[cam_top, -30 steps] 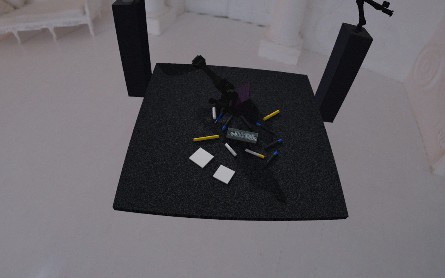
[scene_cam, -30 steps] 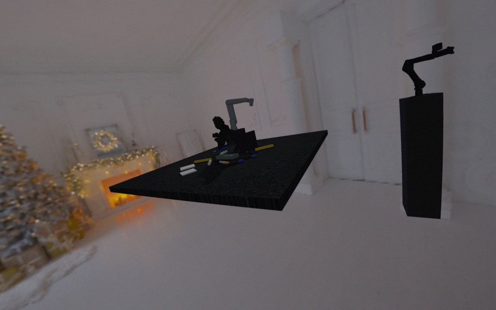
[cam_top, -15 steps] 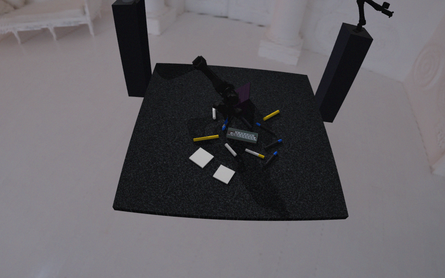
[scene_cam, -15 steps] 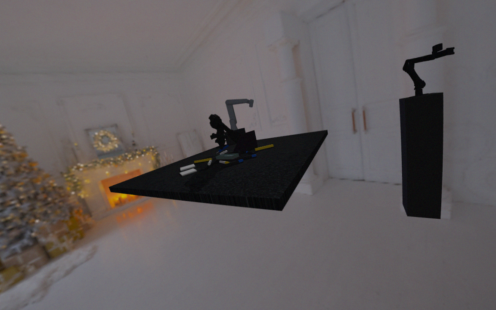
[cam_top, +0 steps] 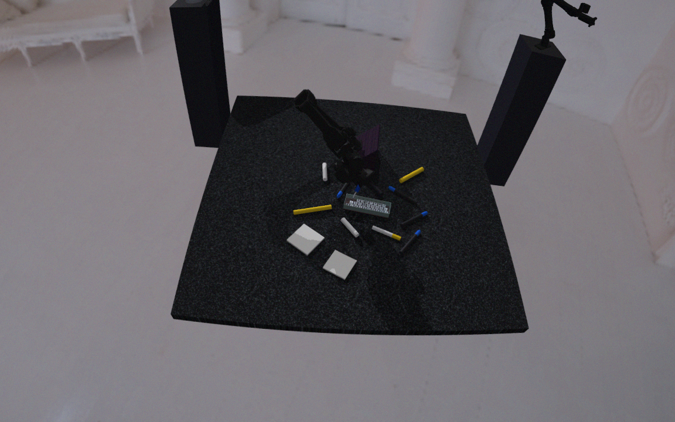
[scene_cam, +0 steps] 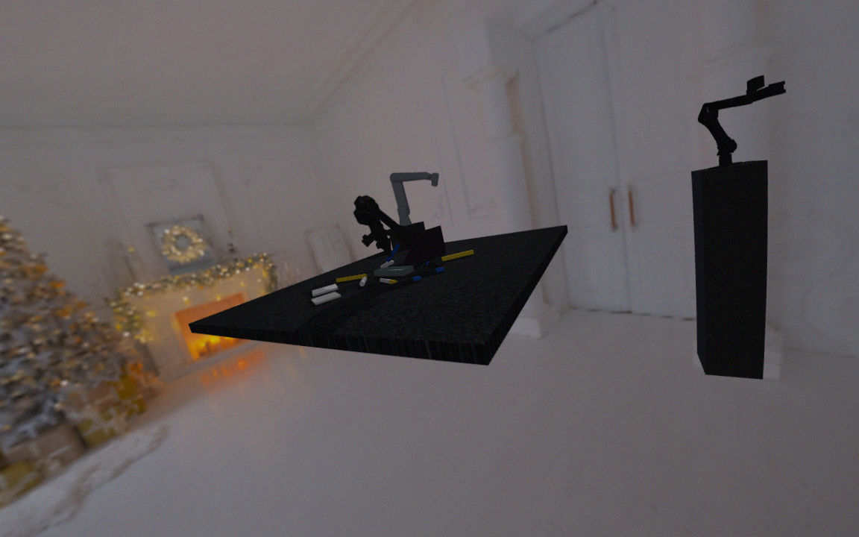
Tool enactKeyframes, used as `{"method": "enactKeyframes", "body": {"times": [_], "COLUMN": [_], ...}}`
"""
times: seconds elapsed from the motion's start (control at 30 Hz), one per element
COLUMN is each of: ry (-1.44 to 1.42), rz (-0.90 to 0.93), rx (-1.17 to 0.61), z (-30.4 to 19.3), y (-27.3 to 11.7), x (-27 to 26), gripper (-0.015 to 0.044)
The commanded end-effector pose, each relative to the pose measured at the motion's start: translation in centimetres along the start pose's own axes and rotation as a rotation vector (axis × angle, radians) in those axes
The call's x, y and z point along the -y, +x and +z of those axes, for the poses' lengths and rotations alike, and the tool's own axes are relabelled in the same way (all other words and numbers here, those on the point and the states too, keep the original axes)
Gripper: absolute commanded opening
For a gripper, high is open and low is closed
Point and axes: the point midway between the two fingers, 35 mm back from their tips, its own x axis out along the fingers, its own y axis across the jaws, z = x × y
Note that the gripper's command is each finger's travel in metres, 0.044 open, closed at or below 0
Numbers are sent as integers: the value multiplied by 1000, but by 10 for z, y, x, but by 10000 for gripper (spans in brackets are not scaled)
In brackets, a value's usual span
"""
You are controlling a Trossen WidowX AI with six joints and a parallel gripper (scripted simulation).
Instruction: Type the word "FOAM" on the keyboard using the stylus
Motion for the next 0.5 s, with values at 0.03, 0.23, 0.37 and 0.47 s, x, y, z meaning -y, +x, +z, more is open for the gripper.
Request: {"method": "enactKeyframes", "body": {"times": [0.03, 0.23, 0.37, 0.47], "ry": [78, 180, 250, 303], "rz": [18, 31, 33, 31], "rx": [-117, -269, -371, -448], "z": [-4, -11, -15, -17], "y": [1, 3, 3, 3], "x": [-18, -41, -56, -67], "gripper": [0, 0, 0, 0]}}
